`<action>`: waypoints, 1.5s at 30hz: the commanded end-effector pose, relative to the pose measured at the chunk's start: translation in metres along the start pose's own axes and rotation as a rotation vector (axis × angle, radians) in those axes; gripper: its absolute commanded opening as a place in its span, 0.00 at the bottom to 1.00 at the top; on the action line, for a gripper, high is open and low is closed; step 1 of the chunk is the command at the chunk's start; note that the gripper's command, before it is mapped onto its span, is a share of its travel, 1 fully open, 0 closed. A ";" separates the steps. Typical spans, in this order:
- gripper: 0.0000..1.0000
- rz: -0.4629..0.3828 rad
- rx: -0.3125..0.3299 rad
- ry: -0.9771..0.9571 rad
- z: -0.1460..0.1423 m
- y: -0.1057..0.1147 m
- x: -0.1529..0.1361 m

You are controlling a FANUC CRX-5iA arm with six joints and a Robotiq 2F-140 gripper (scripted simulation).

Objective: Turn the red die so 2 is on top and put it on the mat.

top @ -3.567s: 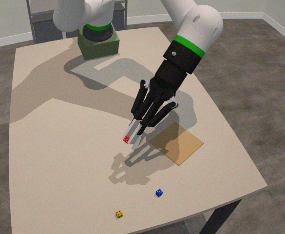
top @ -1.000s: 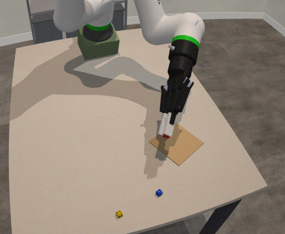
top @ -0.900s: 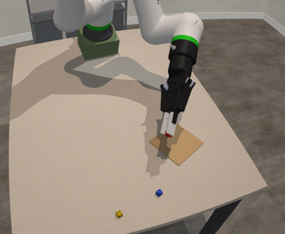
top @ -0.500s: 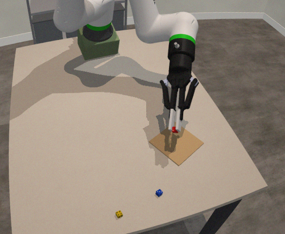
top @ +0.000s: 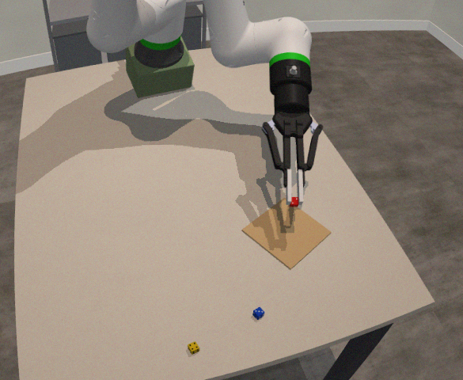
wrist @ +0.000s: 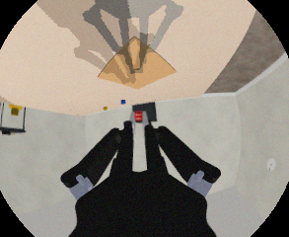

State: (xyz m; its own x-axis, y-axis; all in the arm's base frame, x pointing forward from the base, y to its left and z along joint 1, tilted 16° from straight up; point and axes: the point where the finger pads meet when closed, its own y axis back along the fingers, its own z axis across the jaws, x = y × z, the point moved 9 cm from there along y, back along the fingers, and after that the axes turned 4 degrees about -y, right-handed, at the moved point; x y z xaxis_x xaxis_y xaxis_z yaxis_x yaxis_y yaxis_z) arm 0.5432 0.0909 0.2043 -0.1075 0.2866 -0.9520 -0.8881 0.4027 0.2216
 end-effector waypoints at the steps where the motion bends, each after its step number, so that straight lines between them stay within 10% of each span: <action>1: 0.16 0.005 -0.010 0.037 0.001 0.002 0.003; 45: 0.16 0.006 -0.012 0.045 -0.007 -0.033 0.072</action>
State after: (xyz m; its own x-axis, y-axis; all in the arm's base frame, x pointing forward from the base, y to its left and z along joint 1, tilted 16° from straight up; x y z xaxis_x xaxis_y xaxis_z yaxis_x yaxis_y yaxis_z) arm 0.5620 0.0921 0.1277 -0.1328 0.2491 -0.9593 -0.8926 0.3908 0.2250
